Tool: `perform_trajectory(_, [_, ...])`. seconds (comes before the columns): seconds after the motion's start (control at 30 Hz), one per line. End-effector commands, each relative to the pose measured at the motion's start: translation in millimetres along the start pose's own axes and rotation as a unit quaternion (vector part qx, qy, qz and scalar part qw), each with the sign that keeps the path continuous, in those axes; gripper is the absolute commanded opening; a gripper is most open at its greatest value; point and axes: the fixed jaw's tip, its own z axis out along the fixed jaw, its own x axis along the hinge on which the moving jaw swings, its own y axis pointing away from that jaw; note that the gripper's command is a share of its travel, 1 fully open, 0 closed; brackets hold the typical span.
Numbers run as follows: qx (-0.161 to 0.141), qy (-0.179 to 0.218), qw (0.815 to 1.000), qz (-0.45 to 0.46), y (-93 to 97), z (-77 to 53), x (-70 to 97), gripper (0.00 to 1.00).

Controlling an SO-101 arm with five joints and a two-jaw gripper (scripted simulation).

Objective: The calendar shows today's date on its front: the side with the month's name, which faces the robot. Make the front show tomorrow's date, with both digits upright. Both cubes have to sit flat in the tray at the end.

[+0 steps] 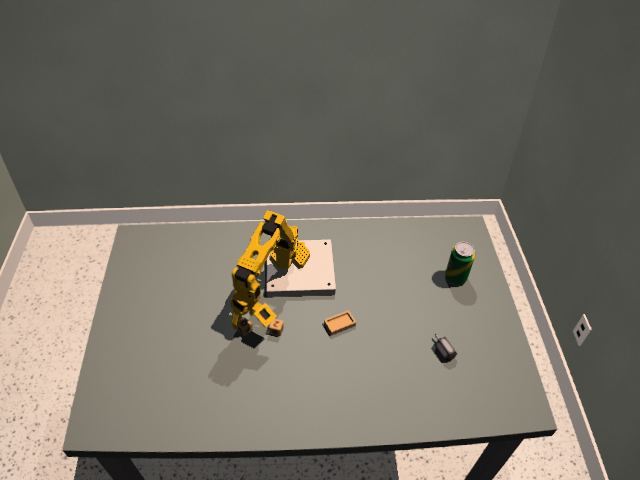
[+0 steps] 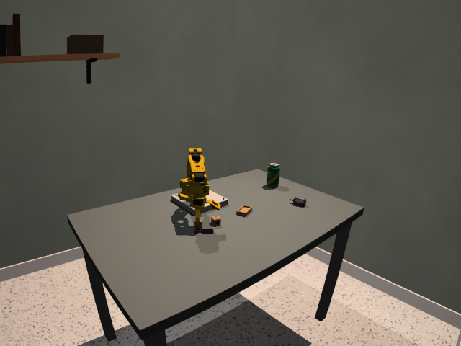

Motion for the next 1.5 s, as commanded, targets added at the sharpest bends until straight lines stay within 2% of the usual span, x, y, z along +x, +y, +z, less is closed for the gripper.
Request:
perform_trajectory(0.0, [-0.006,0.001,1.0,0.001,1.0,9.7,2.2,0.35])
perform_trajectory(0.23, [-0.006,0.001,1.0,0.001,1.7,20.4,2.4,0.35])
perform_trajectory(0.57, [-0.006,0.001,1.0,0.001,2.4,27.5,2.5,0.35])
perform_trajectory(1.47, [-0.006,0.001,1.0,0.001,-0.2,28.6,2.6,0.31])
